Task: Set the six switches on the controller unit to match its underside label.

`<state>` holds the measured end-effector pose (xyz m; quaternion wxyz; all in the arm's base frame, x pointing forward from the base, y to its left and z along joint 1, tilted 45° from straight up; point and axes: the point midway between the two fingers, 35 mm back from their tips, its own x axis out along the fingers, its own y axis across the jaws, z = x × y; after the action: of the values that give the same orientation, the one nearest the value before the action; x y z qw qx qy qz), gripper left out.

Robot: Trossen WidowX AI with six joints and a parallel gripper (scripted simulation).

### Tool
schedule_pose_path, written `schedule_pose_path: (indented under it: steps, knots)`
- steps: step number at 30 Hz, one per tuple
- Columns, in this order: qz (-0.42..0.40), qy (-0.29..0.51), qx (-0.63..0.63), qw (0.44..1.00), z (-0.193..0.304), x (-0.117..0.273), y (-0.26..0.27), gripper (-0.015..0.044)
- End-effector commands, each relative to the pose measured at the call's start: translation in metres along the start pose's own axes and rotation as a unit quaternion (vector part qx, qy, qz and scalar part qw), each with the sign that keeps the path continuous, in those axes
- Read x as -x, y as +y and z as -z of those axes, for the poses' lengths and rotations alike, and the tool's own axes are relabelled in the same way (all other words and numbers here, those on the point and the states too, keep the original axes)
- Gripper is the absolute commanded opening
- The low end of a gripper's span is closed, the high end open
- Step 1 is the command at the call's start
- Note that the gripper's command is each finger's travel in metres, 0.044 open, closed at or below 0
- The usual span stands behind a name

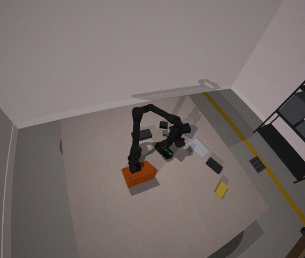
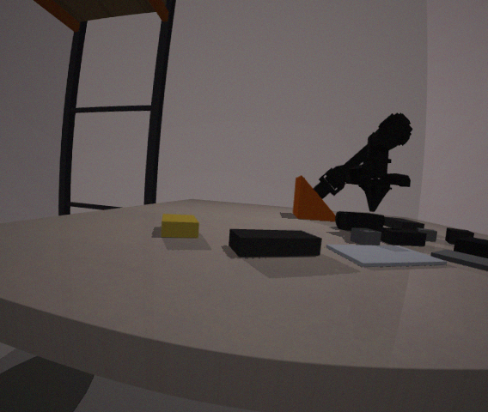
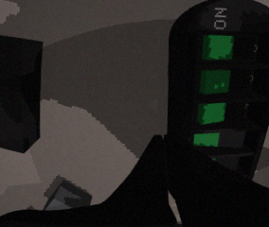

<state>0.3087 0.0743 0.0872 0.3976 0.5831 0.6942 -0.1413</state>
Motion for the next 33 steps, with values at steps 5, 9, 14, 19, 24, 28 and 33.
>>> schedule_pose_path:
  steps: [5, 9, 14, 19, 24, 28, 33]
  knots:
    - [-0.002, 0.001, -0.001, 1.000, 0.001, 0.000, 0.001, 0.0000]
    - [0.000, 0.000, 0.000, 1.000, 0.000, 0.000, 0.000, 0.0000]
    - [0.000, 0.000, 0.000, 1.000, 0.000, 0.000, 0.000, 0.0000]
    - [0.000, -0.001, 0.000, 1.000, -0.001, 0.031, 0.001, 0.0105]
    - [0.000, -0.001, 0.000, 1.000, 0.000, 0.050, 0.000, 0.0236]
    - [0.000, -0.001, 0.000, 1.000, 0.000, 0.050, 0.000, 0.0289]
    - [0.000, -0.001, 0.000, 1.000, 0.000, 0.050, 0.000, 0.0157]
